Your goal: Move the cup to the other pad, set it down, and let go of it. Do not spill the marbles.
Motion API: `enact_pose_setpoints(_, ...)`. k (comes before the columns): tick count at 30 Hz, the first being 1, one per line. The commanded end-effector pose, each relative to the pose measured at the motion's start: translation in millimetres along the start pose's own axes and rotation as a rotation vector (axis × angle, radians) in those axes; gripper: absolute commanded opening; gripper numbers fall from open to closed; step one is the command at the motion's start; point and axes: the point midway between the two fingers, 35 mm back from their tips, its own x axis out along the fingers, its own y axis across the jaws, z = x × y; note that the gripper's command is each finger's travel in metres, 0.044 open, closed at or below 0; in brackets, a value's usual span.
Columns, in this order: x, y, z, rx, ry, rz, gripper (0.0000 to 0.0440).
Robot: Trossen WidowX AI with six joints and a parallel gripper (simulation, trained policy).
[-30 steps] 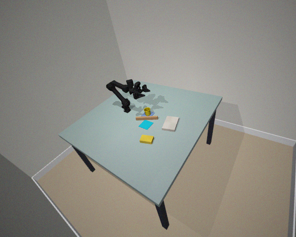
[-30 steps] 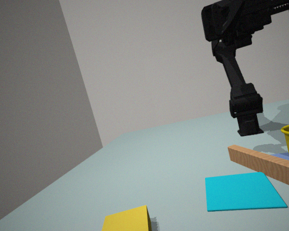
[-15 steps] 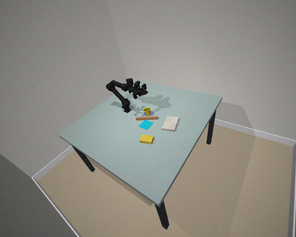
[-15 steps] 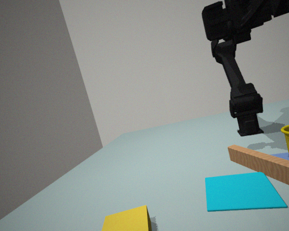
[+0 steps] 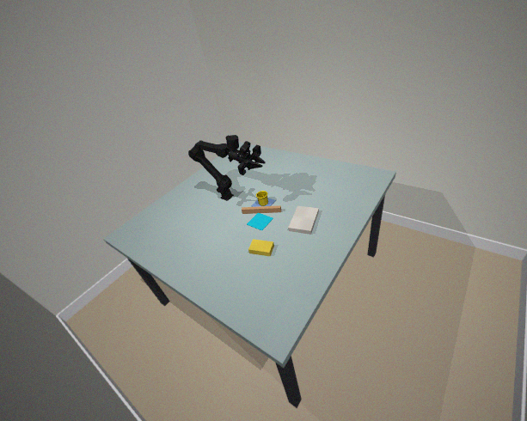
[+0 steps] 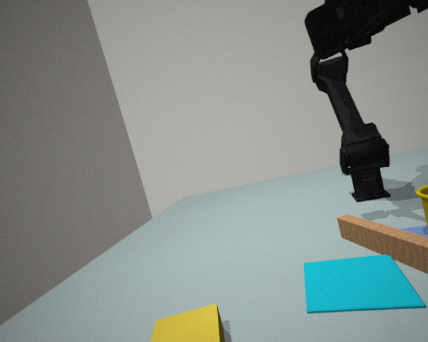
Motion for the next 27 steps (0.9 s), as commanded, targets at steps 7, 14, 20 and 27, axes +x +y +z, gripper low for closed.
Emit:
enact_pose_setpoints(7, 1.4, 9.0, -1.6, 0.115, 0.106, 0.008, 0.0122)
enact_pose_setpoints(14, 2.1, 15.4, -2.8, 0.205, 0.187, 0.003, 0.0128)
enact_pose_setpoints(20, 2.4, 20.8, -4.3, 0.286, 0.26, -0.009, 0.0136)
enact_pose_setpoints(27, 2.6, 27.0, -6.8, 0.383, 0.348, -0.034, 0.0144)
